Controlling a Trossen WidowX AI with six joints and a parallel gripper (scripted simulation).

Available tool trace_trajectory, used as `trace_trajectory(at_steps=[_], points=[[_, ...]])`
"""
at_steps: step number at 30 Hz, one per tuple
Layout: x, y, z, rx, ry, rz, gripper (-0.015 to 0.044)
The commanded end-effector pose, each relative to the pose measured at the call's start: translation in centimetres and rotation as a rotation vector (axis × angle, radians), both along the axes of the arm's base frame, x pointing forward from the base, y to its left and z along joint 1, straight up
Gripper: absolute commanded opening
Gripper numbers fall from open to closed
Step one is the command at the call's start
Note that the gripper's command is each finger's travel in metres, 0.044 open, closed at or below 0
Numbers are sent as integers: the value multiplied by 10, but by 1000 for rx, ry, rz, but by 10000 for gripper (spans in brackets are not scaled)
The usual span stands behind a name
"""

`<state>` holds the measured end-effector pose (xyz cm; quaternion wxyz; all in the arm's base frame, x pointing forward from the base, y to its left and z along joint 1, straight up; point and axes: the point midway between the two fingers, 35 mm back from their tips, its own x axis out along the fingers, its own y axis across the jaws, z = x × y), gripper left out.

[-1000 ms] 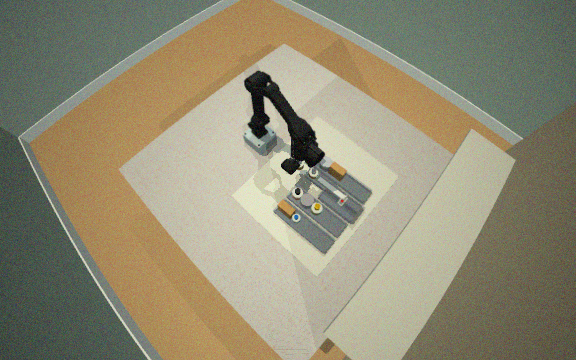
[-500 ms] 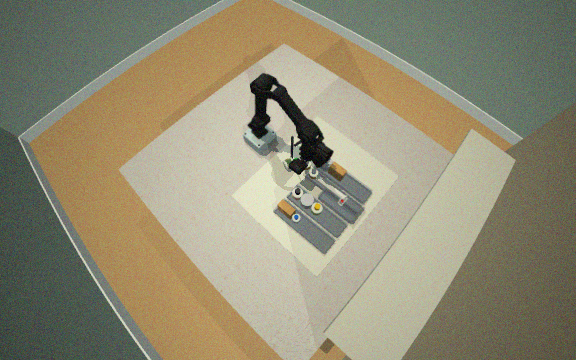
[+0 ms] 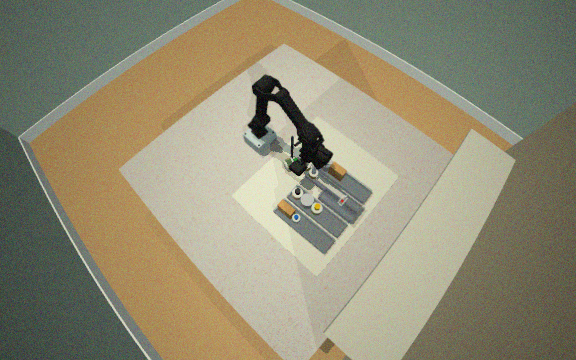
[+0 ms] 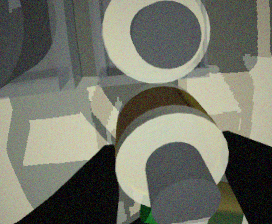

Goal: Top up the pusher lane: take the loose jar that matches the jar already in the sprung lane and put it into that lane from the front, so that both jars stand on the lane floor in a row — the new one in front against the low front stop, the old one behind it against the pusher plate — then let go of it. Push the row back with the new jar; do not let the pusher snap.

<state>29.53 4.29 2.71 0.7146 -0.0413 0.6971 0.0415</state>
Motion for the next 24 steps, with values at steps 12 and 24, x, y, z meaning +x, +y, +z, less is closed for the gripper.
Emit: trace_trajectory(at_steps=[12, 24], points=[[8, 1, 0, 1, 0, -4, 0], [13, 2, 0, 1, -1, -4, 0]])
